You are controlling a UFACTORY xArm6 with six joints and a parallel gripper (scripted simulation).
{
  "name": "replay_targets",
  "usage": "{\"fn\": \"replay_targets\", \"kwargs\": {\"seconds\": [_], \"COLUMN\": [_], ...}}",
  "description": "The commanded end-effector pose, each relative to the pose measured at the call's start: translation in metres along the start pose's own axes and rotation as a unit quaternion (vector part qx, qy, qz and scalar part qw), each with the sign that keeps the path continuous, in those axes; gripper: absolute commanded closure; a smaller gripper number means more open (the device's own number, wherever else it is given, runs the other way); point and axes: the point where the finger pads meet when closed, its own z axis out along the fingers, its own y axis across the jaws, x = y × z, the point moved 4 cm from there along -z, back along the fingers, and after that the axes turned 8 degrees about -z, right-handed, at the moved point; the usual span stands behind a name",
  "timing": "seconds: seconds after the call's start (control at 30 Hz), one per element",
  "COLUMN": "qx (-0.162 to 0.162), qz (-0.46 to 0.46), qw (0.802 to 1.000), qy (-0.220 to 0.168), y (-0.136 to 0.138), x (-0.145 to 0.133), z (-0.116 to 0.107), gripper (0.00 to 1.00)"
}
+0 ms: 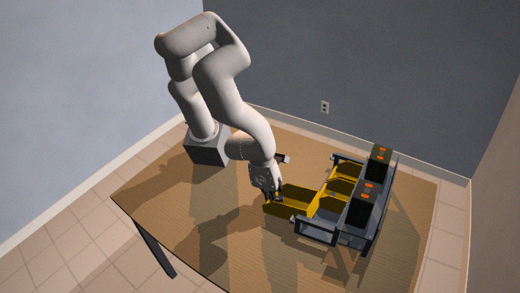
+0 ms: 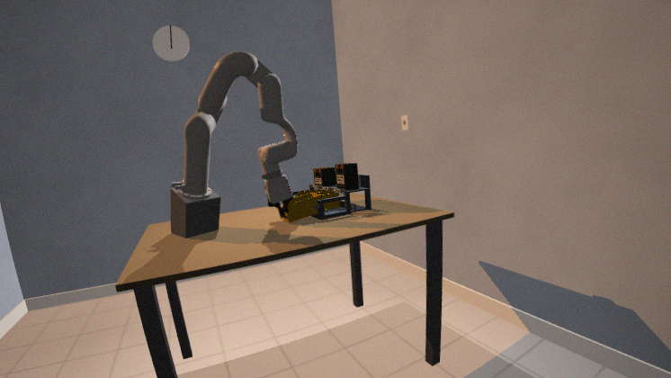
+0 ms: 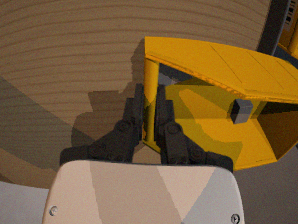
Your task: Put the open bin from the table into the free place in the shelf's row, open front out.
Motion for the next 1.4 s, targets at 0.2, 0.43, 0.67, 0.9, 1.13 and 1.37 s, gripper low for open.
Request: {"fn": "replay_targets", "kwargs": {"seconds": [0.2,0.43,0.67,0.9,1.13,1.37], "qx": [-0.001,-0.001,-0.001,-0.001,-0.001,-0.001], "qz": [0.0,0.0,0.0,0.0,0.0,0.0], "qw": [1.0,1.0,1.0,1.0,1.0,1.0], "qy": [0.0,0.0,0.0,0.0,0.0,0.0], "y": [0.002,0.002,0.004,0.004,0.005,0.005], "x": [0.0,0.0,-0.001,-0.001,-0.001,-0.001], "z": [-0.008,-0.008,-0.02,-0.02,-0.022,-0.025], "gripper": [1.0,1.0,1.0,1.0,1.0,1.0]}}
